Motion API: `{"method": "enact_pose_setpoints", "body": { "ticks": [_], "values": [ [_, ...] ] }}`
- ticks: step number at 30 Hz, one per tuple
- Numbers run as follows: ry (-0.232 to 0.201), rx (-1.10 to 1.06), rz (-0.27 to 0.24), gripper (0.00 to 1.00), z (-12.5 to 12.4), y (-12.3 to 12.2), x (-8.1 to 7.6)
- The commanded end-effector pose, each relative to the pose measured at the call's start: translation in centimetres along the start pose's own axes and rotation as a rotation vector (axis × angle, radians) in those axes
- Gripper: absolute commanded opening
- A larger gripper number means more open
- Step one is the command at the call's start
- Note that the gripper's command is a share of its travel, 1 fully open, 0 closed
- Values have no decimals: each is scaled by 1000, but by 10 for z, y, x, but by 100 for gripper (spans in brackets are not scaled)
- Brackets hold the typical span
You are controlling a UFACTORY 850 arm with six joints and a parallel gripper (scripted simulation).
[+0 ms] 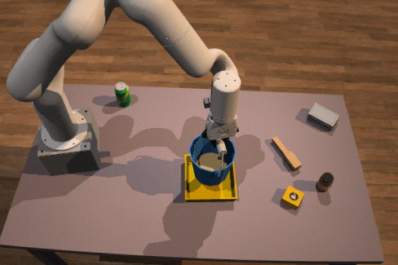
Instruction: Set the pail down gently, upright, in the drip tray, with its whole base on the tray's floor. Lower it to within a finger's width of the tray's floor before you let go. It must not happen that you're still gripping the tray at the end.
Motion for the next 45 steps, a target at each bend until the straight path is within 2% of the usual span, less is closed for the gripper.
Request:
{"method": "enact_pose_setpoints", "body": {
  "ticks": [1,19,45],
  "values": [
    [-2,0,0,0,1,0,-1],
    [-2,0,0,0,1,0,7],
    [-2,0,0,0,1,0,33]
  ]
}}
Point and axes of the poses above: the point where the finger pads meet when closed, its own x axis out along the fingers, its own z axis across the jaws, y = z × x, the point moved 3 cm from there along -x, back along the fingers, and after that the axes turned 10 degrees about x, right-handed, at the moved point
